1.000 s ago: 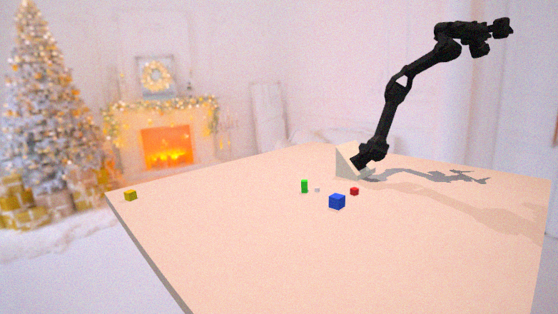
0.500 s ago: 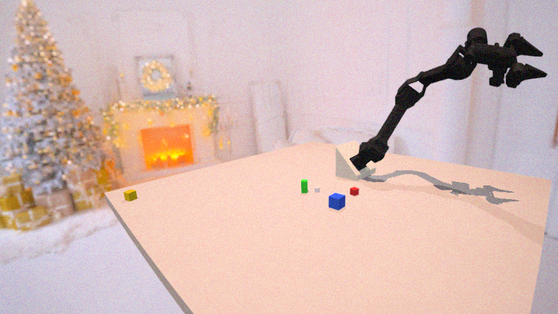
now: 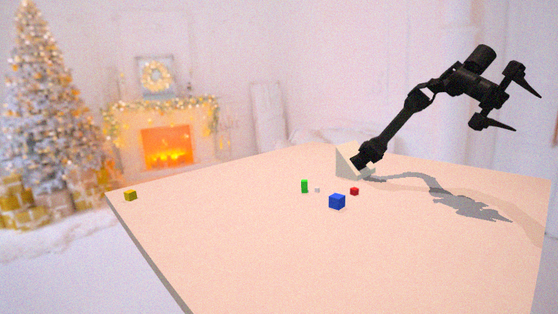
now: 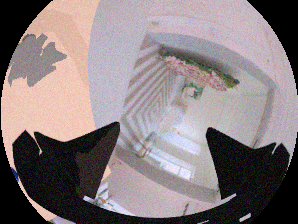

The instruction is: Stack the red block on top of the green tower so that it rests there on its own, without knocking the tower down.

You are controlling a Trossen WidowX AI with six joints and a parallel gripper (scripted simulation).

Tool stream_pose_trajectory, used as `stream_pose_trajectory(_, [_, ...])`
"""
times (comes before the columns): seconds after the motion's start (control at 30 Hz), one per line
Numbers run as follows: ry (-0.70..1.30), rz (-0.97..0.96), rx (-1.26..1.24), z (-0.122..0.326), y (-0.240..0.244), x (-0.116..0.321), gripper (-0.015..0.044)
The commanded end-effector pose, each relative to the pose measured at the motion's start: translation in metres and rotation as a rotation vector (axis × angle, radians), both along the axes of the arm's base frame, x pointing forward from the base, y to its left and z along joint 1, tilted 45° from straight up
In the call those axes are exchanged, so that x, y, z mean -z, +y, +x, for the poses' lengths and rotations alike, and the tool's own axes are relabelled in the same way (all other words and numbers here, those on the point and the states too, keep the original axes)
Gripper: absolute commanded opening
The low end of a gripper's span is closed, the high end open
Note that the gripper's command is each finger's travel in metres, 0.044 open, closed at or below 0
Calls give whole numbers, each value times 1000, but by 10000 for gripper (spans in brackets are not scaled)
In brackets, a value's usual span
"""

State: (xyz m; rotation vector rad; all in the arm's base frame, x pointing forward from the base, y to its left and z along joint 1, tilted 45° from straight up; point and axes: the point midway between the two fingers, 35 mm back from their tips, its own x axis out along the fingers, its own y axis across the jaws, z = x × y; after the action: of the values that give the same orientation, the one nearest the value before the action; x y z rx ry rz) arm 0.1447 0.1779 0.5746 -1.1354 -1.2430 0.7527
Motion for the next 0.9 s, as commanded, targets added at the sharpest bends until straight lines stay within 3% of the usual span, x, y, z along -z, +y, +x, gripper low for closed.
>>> stream_pose_trajectory(0.0, [337, -27, 81, 59, -4, 50, 440])
stream_pose_trajectory(0.23, [829, -23, 222, 127, -28, 137, 440])
stream_pose_trajectory(0.47, [1338, 36, 380, 165, -68, 236, 440])
stream_pose_trajectory(0.67, [1826, 147, 519, 165, -108, 326, 440])
stream_pose_trajectory(0.87, [2373, 335, 655, 128, -143, 408, 440])
